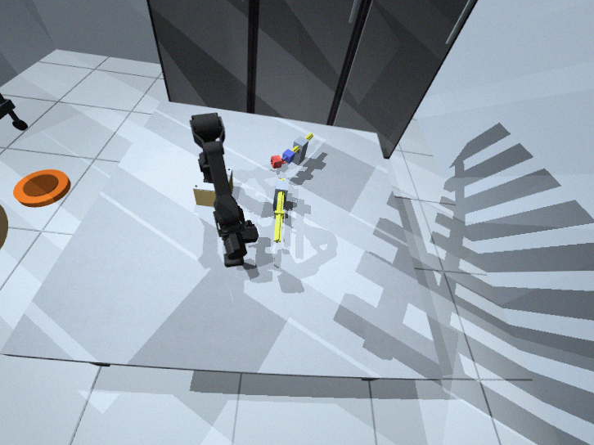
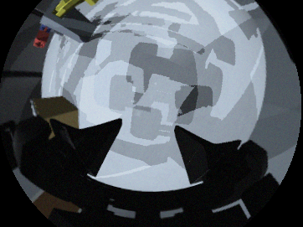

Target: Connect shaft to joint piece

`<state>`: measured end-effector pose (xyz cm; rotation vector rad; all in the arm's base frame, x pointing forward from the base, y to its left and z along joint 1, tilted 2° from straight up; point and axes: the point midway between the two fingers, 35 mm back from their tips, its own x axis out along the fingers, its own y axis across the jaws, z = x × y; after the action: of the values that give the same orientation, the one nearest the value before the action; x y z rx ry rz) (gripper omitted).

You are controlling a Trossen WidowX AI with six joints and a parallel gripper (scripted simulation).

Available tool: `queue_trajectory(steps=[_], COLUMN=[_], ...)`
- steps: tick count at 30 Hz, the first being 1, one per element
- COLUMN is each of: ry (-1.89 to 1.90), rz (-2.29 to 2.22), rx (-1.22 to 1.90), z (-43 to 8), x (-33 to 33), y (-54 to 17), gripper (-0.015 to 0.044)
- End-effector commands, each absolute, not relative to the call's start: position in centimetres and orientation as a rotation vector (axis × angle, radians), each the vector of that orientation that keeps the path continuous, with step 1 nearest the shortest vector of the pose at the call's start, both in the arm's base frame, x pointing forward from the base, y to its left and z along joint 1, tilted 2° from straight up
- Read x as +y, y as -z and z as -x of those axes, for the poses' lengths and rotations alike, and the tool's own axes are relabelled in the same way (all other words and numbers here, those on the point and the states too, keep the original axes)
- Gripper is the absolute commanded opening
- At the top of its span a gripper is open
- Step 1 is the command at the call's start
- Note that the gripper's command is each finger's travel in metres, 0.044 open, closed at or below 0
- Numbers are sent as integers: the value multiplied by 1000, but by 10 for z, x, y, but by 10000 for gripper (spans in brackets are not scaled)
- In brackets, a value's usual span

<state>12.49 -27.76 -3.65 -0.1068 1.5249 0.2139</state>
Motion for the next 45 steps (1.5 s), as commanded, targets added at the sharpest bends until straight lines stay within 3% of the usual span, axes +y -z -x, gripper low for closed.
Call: queue_trajectory(steps=[1,13,22,33,45], ry=[-210,53,50,16,15], rz=[106,29,32,23,2], rx=[1526,1588,1580,1554,1570], z=[-125,-131,-148,-234,-234], x=[-278,-262,-248,-123,24], y=[34,-162,-163,-147,-129], gripper=[426,440,440,440,440])
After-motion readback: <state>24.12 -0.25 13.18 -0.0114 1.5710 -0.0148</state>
